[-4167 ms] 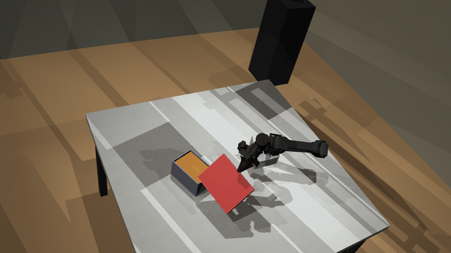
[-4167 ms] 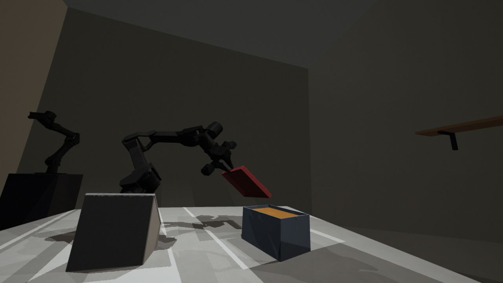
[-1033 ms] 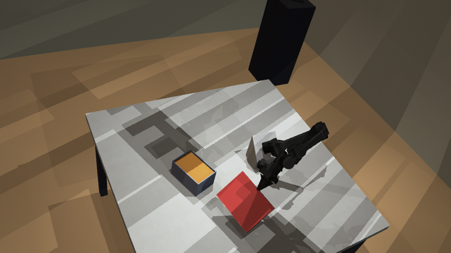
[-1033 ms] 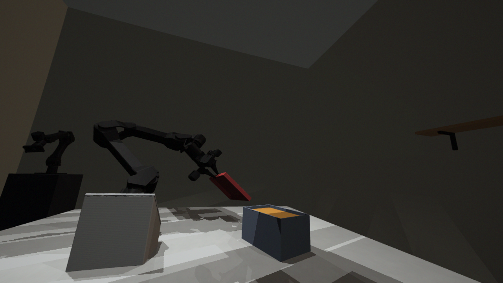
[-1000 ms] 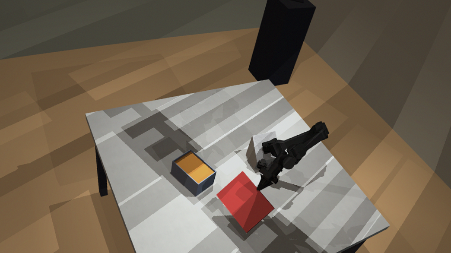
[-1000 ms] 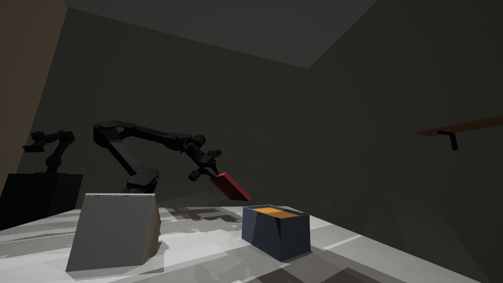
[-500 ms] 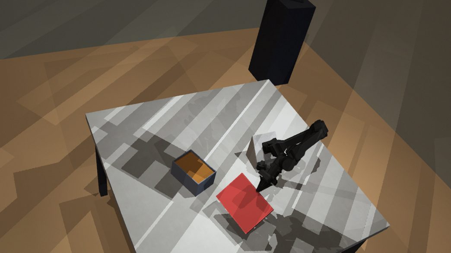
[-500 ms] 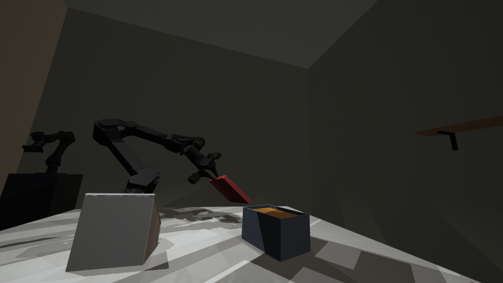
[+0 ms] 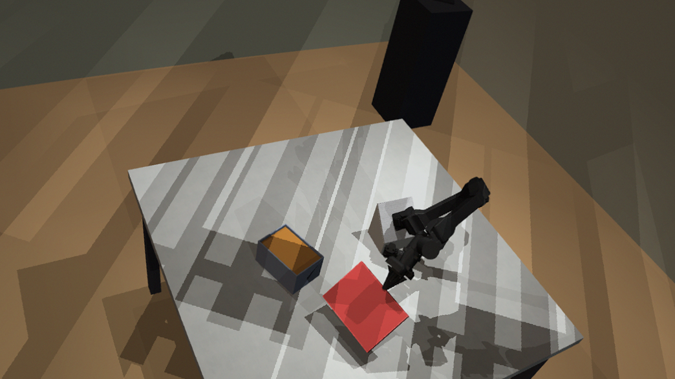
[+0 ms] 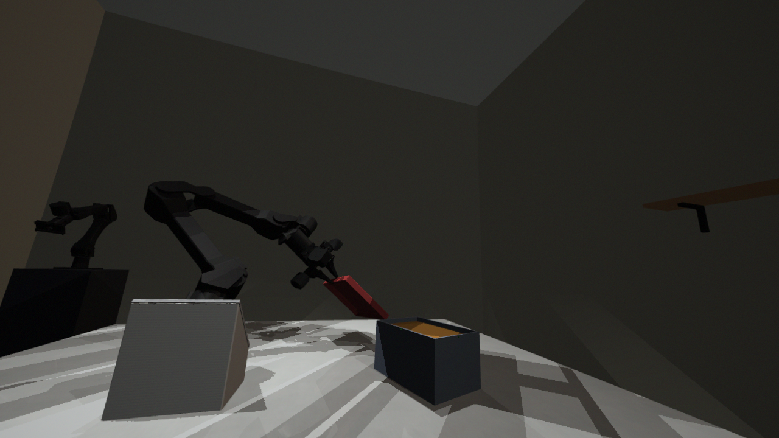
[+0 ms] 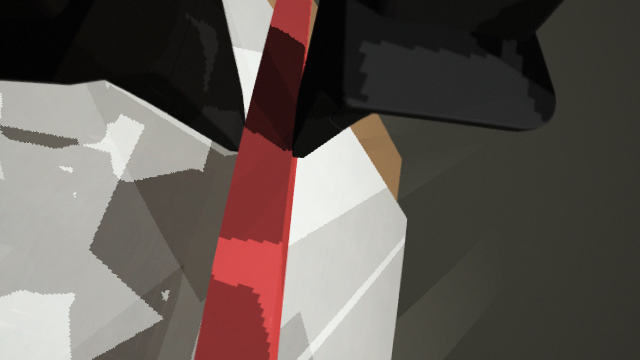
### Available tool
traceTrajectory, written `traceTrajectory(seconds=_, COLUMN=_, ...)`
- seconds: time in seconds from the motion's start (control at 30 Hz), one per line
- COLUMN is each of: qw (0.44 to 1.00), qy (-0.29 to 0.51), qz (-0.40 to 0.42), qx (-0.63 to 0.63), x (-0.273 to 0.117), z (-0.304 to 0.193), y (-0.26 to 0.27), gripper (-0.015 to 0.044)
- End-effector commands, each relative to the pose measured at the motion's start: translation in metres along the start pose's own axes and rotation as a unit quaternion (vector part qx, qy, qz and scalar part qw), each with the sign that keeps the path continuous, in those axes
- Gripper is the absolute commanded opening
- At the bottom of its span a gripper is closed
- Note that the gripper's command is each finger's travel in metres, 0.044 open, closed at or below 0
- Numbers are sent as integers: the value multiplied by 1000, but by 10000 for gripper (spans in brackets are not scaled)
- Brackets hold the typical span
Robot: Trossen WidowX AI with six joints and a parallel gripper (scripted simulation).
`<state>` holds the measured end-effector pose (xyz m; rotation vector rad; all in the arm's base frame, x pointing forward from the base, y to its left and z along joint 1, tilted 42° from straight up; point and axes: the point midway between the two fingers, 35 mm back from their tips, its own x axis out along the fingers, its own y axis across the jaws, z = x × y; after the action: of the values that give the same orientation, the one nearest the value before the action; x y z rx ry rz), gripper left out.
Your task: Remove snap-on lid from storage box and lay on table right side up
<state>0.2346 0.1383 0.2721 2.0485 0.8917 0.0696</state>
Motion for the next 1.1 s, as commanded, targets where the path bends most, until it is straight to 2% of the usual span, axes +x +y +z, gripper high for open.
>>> traceTrajectory(seconds=0.0, qw=1000, qy=-2, qz=4, qx=1, x=2, z=1, y=-1, gripper=0)
traceTrajectory(seconds=1.07, qw=1000, qy=-2, qz=5, qx=2, x=18, z=1, y=-20, gripper=0)
